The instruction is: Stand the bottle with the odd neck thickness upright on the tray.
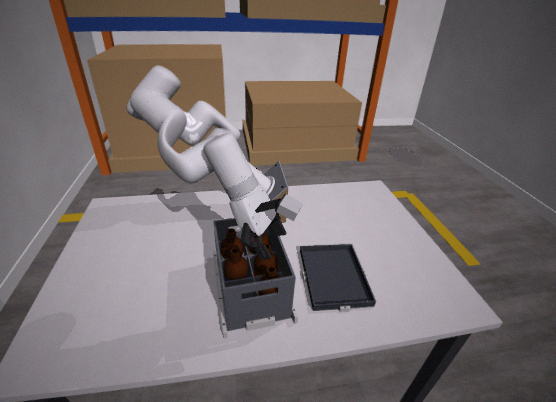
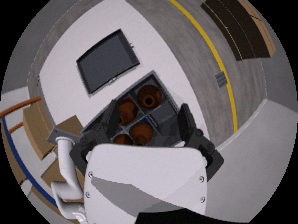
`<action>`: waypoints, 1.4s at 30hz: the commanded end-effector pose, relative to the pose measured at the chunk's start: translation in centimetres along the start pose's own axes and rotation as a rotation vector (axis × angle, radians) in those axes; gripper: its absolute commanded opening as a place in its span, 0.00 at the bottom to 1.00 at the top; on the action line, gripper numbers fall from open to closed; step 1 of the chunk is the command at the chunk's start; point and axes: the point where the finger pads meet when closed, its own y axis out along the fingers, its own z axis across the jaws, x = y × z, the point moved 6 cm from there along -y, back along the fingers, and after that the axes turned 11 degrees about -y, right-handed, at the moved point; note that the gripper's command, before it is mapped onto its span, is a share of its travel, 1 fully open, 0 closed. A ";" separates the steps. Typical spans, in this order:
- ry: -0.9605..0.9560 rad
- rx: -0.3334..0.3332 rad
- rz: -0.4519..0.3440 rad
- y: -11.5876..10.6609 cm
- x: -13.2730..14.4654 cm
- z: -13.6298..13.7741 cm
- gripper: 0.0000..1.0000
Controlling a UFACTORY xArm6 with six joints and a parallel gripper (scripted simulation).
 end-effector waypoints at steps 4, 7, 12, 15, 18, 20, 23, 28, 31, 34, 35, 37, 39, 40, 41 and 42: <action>0.028 -0.043 -0.184 -0.8 2.5 -1.6 1.00; 0.050 -0.055 -0.288 -1.6 4.2 -2.3 1.00; 0.072 -0.059 -0.376 -2.4 5.7 -2.8 1.00; 0.097 -0.059 -0.464 -3.3 7.3 -3.3 1.00; 0.109 -0.057 -0.502 -3.7 7.9 -3.5 1.00; 0.110 -0.057 -0.508 -3.8 8.0 -3.5 1.00; 0.111 -0.057 -0.509 -3.8 8.0 -3.5 1.00; 0.111 -0.057 -0.509 -3.8 8.0 -3.5 0.00; 0.111 -0.057 -0.509 -3.8 8.0 -3.5 0.00; 0.111 -0.057 -0.509 -3.8 8.0 -3.5 0.00; 0.111 -0.057 -0.509 -3.8 8.0 -3.5 0.00; 0.111 -0.057 -0.509 -3.8 8.0 -3.5 0.00; 0.111 -0.057 -0.509 -3.8 8.0 -3.5 0.00; 0.111 -0.057 -0.509 -3.8 8.0 -3.5 0.00; 0.111 -0.057 -0.509 -3.8 8.0 -3.5 0.00; 0.111 -0.057 -0.509 -3.8 8.0 -3.5 0.00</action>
